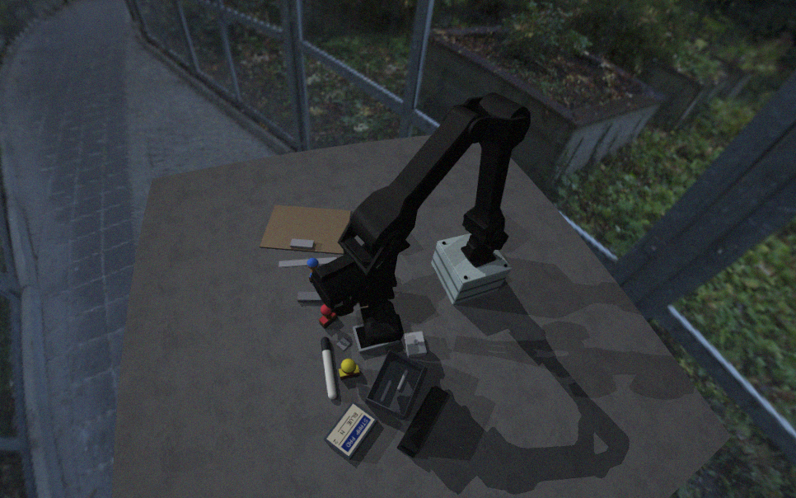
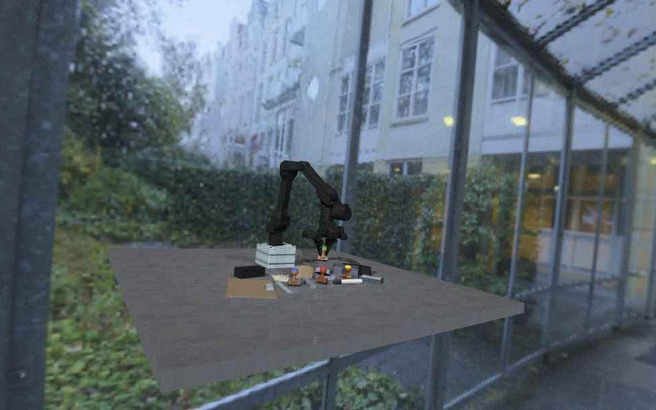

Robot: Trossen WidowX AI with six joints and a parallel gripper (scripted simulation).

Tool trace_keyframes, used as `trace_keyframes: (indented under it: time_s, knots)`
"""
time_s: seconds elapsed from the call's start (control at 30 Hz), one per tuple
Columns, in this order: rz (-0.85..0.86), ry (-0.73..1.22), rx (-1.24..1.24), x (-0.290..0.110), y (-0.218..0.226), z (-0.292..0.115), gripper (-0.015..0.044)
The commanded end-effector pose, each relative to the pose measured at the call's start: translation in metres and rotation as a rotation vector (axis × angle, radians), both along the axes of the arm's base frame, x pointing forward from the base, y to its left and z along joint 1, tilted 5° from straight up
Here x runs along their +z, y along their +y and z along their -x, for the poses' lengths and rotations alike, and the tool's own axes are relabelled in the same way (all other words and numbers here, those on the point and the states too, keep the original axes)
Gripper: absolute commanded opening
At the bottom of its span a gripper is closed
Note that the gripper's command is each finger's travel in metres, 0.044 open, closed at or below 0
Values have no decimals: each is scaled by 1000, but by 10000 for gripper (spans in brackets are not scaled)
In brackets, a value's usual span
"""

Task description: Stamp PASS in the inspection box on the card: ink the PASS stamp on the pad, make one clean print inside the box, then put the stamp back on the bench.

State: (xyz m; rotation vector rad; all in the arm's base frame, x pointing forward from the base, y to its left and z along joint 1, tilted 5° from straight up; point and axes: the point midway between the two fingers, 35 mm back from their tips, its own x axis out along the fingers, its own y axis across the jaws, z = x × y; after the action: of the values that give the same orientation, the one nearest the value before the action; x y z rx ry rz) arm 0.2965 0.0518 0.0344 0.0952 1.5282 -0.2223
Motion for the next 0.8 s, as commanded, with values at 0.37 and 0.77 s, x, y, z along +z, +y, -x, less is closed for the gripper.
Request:
trace_keyframes:
  time_s: [0.37,0.77]
  knots:
    - [-10,-39,-525,6,-64,3,0]
    - [-15,-73,-939,10,-112,15,0]
